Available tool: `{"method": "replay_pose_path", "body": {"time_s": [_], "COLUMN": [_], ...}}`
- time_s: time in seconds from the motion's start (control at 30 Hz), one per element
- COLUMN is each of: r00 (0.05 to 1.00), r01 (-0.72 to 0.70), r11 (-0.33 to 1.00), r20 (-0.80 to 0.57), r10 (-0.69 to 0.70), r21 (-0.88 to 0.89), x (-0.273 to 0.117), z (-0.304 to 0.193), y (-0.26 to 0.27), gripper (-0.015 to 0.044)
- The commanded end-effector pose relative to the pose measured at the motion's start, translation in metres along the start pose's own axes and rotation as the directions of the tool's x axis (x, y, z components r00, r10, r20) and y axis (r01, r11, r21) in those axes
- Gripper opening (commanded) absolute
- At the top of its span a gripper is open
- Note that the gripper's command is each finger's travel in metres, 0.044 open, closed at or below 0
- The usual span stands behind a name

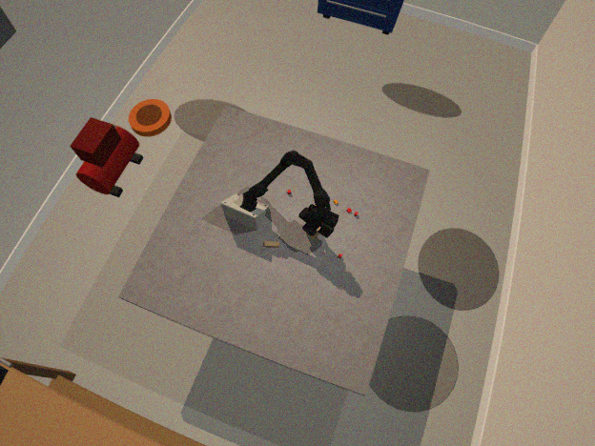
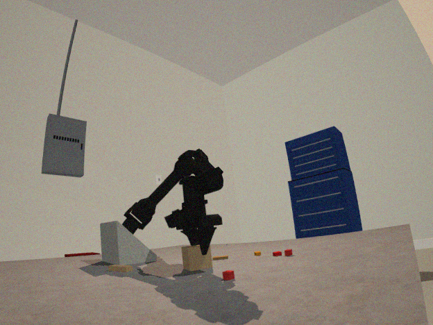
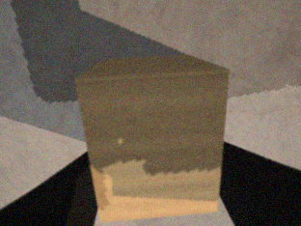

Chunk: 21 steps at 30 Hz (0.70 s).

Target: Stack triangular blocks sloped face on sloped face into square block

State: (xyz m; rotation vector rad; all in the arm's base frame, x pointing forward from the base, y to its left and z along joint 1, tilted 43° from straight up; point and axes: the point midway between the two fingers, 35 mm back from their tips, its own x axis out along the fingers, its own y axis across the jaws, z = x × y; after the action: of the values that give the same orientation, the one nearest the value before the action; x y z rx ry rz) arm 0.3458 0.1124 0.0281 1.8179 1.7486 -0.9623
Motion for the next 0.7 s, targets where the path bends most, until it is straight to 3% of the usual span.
{"method": "replay_pose_path", "body": {"time_s": [0.0,0.3,0.67], "r00": [1.000,1.000,1.000], "r01": [0.000,-0.001,0.000], "r11": [1.000,1.000,1.000], "r20": [-0.004,-0.005,0.000], "r10": [0.000,0.001,0.000], "r21": [0.003,0.003,0.000], "x": [0.0006,0.0000,0.0002], "z": [-0.0002,-0.0006,0.0001], "y": [0.0000,-0.0001,-0.0001], "gripper": [0.0000,0.0000,0.0289]}}
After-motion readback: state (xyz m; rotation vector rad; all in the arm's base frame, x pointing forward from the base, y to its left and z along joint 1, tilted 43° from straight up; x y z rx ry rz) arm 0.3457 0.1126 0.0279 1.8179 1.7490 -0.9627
